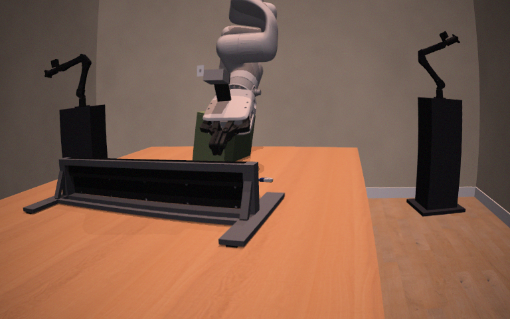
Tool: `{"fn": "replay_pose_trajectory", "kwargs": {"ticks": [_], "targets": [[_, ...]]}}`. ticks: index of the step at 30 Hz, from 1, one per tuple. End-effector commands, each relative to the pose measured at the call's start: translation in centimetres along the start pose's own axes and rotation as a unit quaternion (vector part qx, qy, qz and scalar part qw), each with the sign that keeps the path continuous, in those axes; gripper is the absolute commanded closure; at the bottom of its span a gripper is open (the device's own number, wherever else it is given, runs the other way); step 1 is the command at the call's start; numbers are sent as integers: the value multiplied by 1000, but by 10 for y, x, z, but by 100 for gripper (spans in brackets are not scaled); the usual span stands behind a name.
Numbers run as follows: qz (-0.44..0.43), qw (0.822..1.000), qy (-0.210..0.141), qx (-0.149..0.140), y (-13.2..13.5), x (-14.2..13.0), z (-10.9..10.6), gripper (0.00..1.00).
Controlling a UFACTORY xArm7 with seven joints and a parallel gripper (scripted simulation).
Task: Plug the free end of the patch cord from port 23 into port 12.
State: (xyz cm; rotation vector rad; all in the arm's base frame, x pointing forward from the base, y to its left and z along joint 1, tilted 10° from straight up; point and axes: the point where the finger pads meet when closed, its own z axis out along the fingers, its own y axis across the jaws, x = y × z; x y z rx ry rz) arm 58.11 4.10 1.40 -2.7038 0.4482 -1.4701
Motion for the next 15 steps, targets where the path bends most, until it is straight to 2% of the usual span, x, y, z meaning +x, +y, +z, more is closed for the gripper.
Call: {"fn": "replay_pose_trajectory", "kwargs": {"ticks": [1,12,15], "targets": [[0,1000,2,0,0,2,0,100],[0,1000,2,0,0,2,-3,100],[0,1000,2,0,0,2,-13,100]]}}
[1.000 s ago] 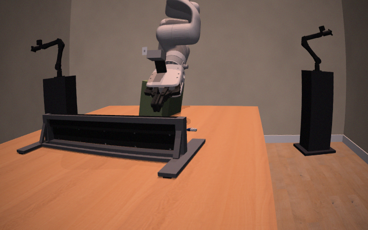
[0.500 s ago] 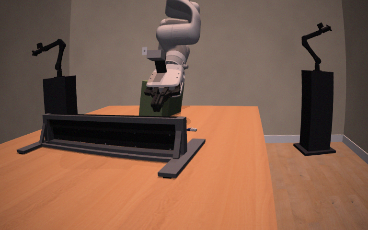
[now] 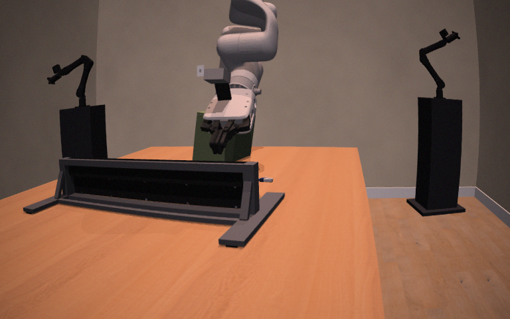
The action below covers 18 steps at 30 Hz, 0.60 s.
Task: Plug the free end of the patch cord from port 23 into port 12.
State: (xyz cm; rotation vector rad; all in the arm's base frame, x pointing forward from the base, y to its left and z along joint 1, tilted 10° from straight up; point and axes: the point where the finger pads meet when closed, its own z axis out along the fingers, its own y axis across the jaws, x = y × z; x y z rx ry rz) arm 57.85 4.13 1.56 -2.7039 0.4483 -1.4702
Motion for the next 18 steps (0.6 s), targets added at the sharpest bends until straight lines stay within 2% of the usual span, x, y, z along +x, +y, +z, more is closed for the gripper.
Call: {"fn": "replay_pose_trajectory", "kwargs": {"ticks": [1,7,12,14,18], "targets": [[0,1000,2,0,0,2,-15,100],[0,1000,2,0,0,2,-60,100],[0,1000,2,0,0,2,-90,100],[0,1000,2,0,0,2,-90,100],[0,1000,2,0,0,2,-118,100]]}}
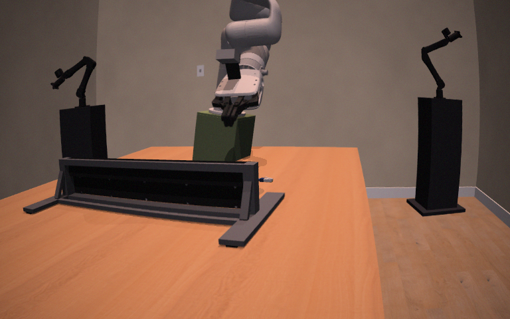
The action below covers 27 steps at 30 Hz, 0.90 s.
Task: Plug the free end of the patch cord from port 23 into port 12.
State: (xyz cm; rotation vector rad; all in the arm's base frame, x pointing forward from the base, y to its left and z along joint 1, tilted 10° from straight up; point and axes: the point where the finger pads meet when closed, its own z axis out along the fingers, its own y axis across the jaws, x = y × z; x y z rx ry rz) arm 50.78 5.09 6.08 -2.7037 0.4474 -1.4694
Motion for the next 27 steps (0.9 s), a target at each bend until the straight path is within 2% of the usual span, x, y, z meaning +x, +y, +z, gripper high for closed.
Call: {"fn": "replay_pose_trajectory", "kwargs": {"ticks": [1,6,17,27], "targets": [[1,1000,2,0,0,4,-38,100],[1,1000,2,0,0,4,-51,100],[1,1000,2,0,3,4,-52,100],[1,1000,2,0,40,4,-52,100]]}}
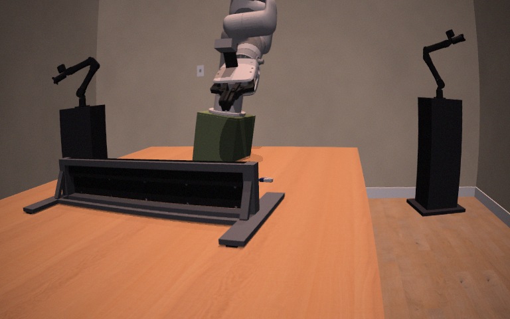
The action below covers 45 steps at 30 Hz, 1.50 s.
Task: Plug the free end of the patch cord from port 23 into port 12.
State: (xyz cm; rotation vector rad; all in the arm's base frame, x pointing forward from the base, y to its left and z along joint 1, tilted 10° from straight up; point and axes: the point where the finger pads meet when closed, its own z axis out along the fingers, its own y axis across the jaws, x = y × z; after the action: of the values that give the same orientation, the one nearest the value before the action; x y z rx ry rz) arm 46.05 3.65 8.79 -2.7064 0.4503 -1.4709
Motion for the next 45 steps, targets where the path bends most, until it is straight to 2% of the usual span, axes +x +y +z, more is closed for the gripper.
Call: {"fn": "replay_pose_trajectory", "kwargs": {"ticks": [1,3,15,29,35,37,42,45], "targets": [[1,1000,2,2,25,2,0,100],[1,1000,2,2,25,2,0,100],[1,1000,2,2,74,2,0,100],[1,1000,2,2,79,2,4,100],[1,1000,2,2,79,2,32,100],[1,1000,2,2,79,2,32,100],[1,1000,2,2,79,2,73,100],[1,1000,2,2,79,2,89,100]]}}
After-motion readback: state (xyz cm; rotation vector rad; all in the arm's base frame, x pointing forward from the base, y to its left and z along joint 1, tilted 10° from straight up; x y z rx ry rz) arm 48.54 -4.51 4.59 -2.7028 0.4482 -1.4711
